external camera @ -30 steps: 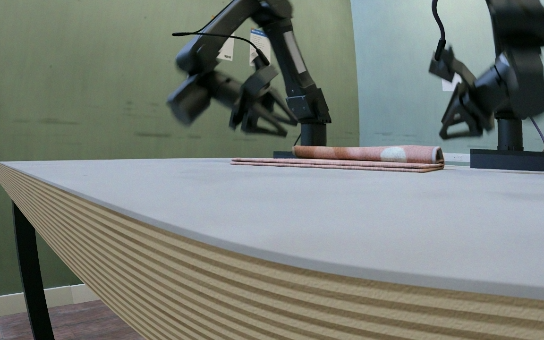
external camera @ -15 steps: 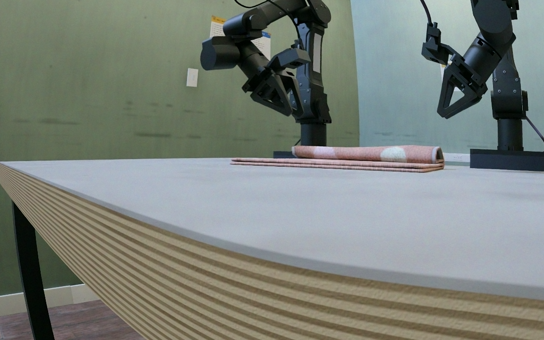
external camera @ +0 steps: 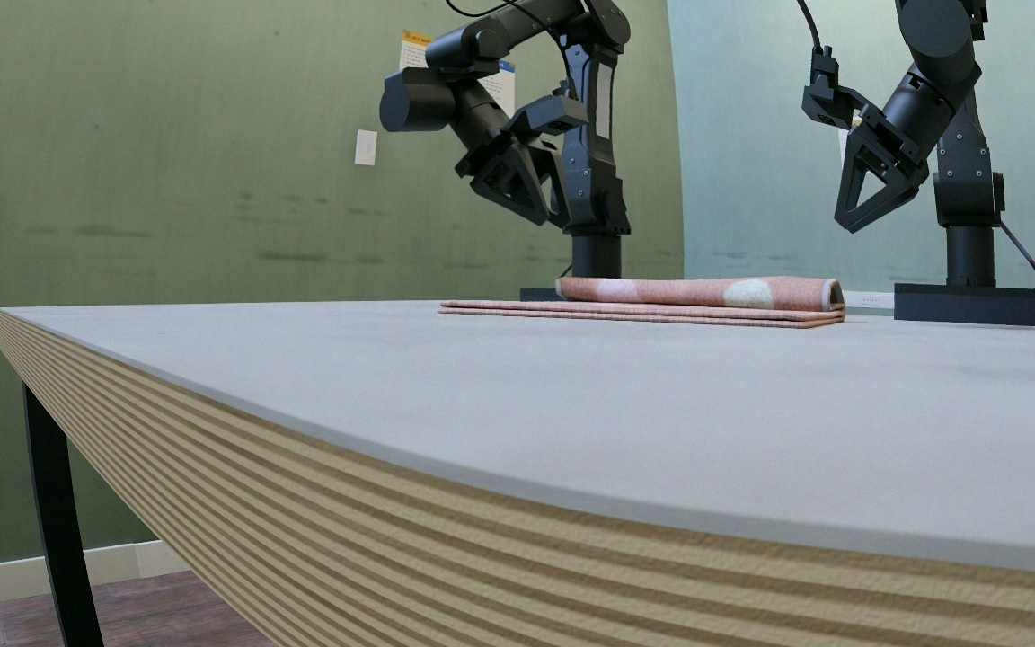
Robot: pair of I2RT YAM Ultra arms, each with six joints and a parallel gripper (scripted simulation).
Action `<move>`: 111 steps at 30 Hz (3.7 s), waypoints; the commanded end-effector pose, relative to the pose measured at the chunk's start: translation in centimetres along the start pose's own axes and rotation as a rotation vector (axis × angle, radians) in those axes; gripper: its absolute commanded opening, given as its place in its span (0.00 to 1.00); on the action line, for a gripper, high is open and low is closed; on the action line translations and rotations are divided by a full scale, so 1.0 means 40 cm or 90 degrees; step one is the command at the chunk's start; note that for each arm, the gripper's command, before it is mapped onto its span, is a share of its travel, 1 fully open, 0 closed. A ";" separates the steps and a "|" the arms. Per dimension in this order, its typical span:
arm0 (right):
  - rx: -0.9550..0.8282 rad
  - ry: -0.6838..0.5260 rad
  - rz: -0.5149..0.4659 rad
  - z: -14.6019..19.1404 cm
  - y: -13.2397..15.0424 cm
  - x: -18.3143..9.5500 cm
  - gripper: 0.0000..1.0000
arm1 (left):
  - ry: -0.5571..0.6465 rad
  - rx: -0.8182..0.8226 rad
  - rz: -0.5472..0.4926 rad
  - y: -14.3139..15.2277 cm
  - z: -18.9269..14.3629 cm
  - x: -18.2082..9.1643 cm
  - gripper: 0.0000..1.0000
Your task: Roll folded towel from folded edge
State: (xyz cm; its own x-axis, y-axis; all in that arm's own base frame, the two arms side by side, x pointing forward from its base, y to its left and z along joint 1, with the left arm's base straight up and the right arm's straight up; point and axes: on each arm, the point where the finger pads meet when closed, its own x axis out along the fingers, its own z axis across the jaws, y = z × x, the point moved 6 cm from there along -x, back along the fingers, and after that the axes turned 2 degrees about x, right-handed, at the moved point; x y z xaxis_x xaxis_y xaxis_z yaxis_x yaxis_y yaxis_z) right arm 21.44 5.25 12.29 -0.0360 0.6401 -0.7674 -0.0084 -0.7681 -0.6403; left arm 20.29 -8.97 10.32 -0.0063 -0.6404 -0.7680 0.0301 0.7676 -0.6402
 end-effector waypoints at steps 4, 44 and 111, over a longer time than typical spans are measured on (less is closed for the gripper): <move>-0.001 0.001 0.000 0.000 0.000 0.000 0.39 | -0.001 0.001 0.000 0.000 0.000 0.000 0.42; -0.073 0.133 0.000 0.053 -0.074 0.075 0.74 | -0.095 0.116 -0.003 -0.052 -0.008 0.052 0.75; -0.112 0.205 -0.001 0.081 -0.113 0.118 0.98 | -0.147 0.179 -0.004 0.022 -0.015 0.202 0.64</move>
State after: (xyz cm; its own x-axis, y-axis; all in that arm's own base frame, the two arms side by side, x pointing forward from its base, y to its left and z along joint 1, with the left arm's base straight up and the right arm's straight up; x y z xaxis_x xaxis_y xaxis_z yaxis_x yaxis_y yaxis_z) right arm 18.48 11.68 11.82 0.2793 0.6307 -0.7240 0.1649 -0.7743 -0.6109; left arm 19.93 -13.44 4.01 0.2200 -0.6568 -0.7212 0.3111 0.7480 -0.5863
